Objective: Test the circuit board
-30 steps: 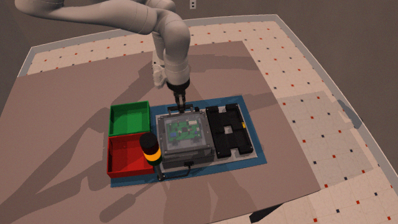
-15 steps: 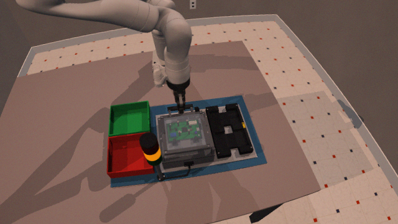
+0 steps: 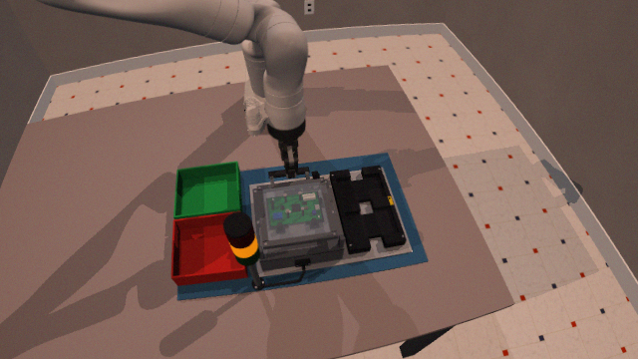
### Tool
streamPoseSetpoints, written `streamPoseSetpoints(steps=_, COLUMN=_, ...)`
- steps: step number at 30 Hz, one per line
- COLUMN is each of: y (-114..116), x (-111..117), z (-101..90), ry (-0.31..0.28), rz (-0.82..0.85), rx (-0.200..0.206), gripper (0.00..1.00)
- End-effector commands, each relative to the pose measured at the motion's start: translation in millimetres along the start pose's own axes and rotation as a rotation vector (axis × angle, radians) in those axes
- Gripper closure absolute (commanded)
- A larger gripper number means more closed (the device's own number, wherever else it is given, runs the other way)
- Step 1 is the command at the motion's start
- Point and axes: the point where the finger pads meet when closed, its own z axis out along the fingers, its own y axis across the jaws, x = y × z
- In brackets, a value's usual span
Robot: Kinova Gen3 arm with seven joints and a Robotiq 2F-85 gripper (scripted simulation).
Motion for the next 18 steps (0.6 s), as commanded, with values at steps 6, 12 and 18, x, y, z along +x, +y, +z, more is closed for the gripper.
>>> streamPoseSetpoints(steps=6, y=-2, x=2, z=-8.6, ry=0.004, rz=0.006, rx=0.005, gripper=0.50)
streamPoseSetpoints(steps=12, y=-2, x=2, z=-12.9, ry=0.004, rz=0.006, rx=0.005, gripper=0.50)
streamPoseSetpoints(steps=18, y=-2, x=2, z=-19.2, ry=0.004, rz=0.006, rx=0.005, gripper=0.50)
